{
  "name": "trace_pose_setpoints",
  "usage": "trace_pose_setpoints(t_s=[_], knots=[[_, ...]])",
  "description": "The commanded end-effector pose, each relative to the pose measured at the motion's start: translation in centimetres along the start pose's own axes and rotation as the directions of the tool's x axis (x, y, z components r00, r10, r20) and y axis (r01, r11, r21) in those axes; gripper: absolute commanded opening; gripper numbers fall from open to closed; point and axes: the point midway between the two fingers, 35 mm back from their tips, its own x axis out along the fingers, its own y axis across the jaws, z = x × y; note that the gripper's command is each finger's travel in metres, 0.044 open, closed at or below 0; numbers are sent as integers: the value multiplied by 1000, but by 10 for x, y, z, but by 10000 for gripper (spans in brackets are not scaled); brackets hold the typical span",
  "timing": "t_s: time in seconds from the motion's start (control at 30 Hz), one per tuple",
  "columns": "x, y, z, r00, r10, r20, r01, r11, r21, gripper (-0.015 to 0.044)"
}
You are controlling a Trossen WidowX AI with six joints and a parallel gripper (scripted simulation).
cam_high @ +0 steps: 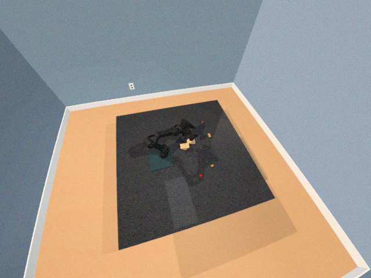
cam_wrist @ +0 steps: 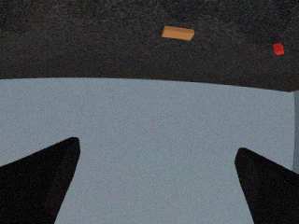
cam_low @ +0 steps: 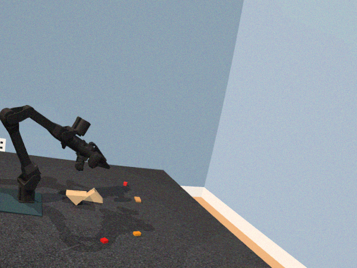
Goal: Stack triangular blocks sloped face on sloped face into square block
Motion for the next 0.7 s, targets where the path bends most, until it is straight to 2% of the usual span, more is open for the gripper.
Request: trace_pose_setpoints(t_s=[0.0, 0.07, 0.17, 0.33, 0.4, 0.67], knots=[[-5, 1, -4, 1000, 4, 9, -4, 1000, -6, 440], [-1, -2, 2, 999, -4, 47, 4, 1000, 8, 440], [-2, -10, 28, 962, 0, 274, -9, 999, 33, 440], [-28, -12, 67, 781, 63, 621, -116, 992, 45, 440], [-33, -12, 71, 746, 76, 661, -137, 990, 41, 440], [-33, -12, 71, 746, 76, 661, -137, 990, 41, 440]])
